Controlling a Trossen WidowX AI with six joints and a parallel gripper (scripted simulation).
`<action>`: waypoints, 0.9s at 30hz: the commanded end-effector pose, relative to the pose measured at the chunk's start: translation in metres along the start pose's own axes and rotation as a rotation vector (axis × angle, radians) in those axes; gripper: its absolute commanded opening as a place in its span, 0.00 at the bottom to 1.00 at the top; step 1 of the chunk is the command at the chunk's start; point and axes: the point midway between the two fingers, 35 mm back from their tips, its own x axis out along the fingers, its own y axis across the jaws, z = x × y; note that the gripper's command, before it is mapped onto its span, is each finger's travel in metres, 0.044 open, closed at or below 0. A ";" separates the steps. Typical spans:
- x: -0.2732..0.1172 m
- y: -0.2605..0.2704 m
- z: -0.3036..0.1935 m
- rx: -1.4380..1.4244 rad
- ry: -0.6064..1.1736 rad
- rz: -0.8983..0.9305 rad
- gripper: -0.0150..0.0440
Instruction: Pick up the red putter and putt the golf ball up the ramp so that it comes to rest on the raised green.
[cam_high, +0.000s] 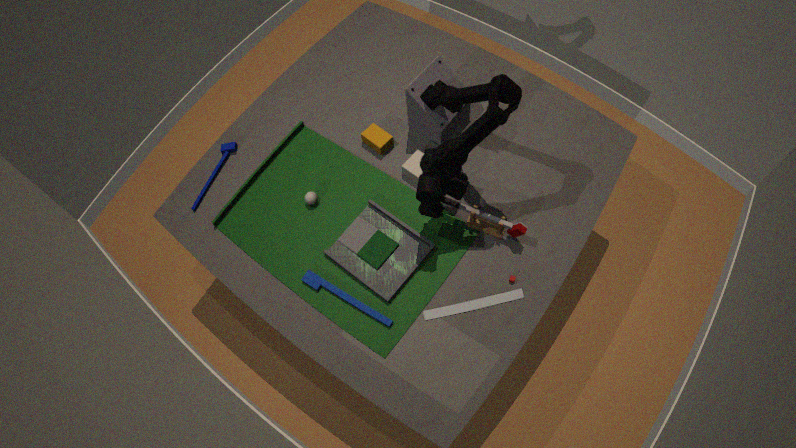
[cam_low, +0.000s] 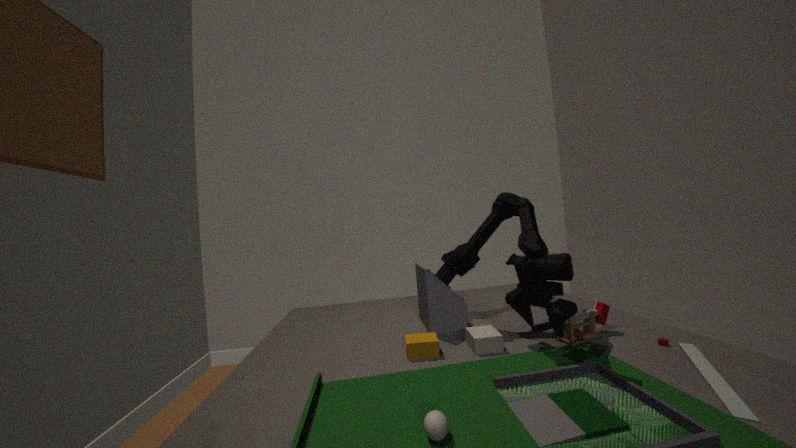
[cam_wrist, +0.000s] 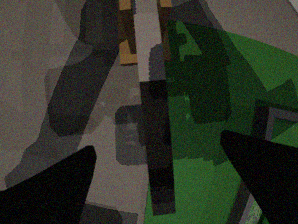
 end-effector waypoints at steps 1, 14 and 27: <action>0.008 0.002 -0.003 0.007 0.005 0.004 1.00; 0.021 0.002 -0.007 0.007 0.004 0.004 1.00; 0.018 0.001 -0.005 0.002 -0.001 0.003 0.42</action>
